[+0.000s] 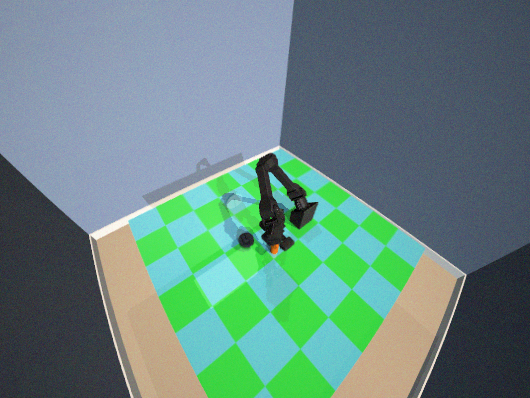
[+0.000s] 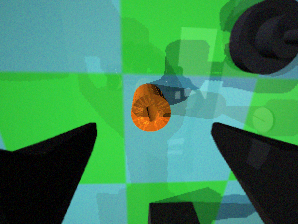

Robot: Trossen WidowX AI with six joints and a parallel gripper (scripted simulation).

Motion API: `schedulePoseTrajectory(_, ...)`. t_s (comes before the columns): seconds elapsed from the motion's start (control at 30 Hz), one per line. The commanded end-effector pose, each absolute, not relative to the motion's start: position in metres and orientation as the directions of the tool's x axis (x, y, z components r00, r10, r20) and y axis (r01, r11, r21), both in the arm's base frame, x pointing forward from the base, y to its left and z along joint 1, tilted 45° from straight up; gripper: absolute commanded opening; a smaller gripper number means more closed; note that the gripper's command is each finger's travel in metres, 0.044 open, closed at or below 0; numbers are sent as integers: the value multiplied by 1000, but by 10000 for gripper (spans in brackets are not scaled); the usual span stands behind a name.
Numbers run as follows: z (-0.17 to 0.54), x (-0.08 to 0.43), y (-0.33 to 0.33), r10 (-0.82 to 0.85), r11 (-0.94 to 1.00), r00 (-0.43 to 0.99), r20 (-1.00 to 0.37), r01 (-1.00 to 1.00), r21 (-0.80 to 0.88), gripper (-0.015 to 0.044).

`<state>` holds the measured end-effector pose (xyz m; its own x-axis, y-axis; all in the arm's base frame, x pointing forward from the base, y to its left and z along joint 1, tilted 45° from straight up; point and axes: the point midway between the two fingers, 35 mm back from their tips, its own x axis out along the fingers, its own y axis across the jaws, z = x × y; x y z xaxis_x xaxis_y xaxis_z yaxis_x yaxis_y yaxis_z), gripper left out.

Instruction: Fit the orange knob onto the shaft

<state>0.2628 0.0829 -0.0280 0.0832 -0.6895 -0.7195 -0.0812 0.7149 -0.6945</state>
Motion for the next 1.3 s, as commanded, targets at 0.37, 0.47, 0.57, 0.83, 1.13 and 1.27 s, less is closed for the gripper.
schedulePoseTrajectory(0.37,-47,263,66,-693,711,88,-715,-75,-699,440)
schedulePoseTrajectory(0.47,-51,264,62,-693,712,88,-716,-75,-698,440)
schedulePoseTrajectory(0.57,-54,265,59,-693,712,88,-716,-76,-698,440)
schedulePoseTrajectory(0.83,-64,266,50,-693,712,88,-716,-76,-698,440)
schedulePoseTrajectory(1.13,-74,267,40,-693,712,88,-716,-76,-698,440)
schedulePoseTrajectory(1.27,-79,267,35,-693,711,88,-715,-75,-699,440)
